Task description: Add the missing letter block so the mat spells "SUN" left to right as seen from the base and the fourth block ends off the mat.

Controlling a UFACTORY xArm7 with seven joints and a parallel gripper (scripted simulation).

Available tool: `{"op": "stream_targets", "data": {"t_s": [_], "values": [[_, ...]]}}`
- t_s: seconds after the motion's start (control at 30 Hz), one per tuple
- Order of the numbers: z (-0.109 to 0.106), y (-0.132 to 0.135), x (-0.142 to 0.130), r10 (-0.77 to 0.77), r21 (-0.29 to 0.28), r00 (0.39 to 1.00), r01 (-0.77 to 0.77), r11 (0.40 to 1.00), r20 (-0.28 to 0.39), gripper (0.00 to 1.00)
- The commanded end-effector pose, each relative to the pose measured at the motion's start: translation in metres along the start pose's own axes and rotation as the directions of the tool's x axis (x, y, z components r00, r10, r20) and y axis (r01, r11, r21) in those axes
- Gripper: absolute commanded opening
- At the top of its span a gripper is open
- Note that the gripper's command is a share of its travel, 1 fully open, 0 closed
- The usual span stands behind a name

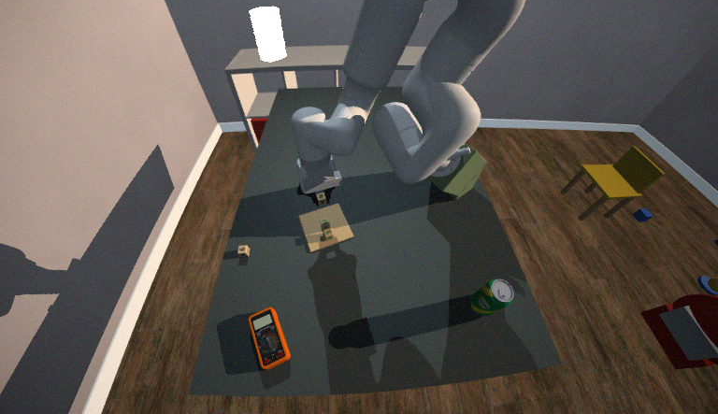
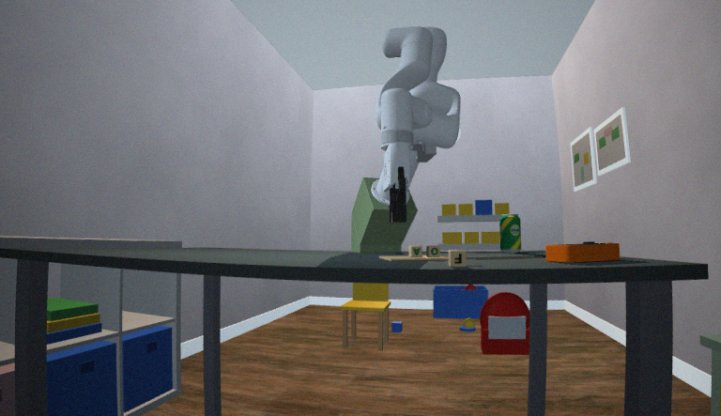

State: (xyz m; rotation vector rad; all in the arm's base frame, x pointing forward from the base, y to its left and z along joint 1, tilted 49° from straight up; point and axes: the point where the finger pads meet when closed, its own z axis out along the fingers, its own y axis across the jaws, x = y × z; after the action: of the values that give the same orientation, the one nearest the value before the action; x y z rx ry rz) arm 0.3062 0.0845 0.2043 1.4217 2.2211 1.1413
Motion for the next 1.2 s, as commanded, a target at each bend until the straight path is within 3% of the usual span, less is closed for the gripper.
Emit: {"op": "stream_targets", "data": {"t_s": [0.0, 0.4, 1.17], "values": [[0.024, 0.006, -0.002, 0.001, -0.005, 1.000, -0.001, 1.000, 0.000, 0.23], [0.068, 0.006, -0.001, 0.001, -0.005, 1.000, -0.001, 1.000, 0.000, 0.23], [0.072, 0.006, -0.001, 0.001, -0.005, 1.000, -0.001, 1.000, 0.000, 0.23]]}}
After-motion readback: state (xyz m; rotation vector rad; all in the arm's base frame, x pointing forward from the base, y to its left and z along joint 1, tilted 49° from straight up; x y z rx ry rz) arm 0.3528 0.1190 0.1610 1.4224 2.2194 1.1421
